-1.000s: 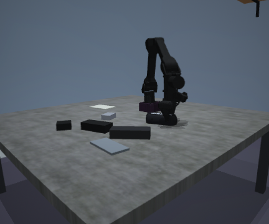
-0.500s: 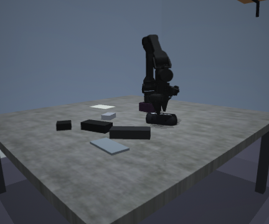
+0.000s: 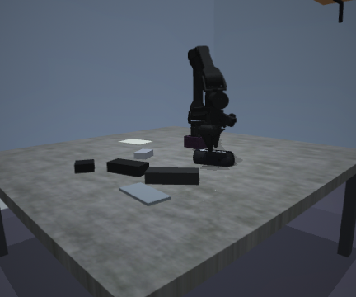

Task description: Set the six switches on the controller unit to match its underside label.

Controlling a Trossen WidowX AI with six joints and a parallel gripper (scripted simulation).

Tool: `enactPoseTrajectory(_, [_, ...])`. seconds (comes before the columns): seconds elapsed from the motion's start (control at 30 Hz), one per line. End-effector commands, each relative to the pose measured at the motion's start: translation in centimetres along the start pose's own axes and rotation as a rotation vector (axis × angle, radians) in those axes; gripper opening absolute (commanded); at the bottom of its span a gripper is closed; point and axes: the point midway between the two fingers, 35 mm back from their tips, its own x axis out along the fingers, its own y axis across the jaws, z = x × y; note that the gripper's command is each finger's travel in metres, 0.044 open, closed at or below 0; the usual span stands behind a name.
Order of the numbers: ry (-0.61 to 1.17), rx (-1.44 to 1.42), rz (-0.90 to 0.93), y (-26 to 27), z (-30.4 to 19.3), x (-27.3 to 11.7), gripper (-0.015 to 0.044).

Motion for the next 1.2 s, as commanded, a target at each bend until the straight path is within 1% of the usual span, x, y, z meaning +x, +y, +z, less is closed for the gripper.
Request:
enactPoseTrajectory(0.0, [0.005,-0.197,0.046,-0.4,0.2,-0.3,0.0282])
enactPoseTrajectory(0.2, [-0.017,-0.653,0.158,-0.9,0.5,-1.3,0.0125])
enactPoseTrajectory(0.37, [-0.076,-1.028,0.248,-1.2,0.6,-2.1,0.0000])
enactPoseTrajectory(0.57, [-0.200,-1.468,0.339,-1.5,0.8,-3.2,0.0000])
enactPoseTrajectory(0.63, [-0.235,-1.563,0.354,-1.6,0.8,-3.4,0.0000])
enactPoseTrajectory(1.17, [-0.239,-1.575,0.356,-1.6,0.8,-3.5,0.0000])
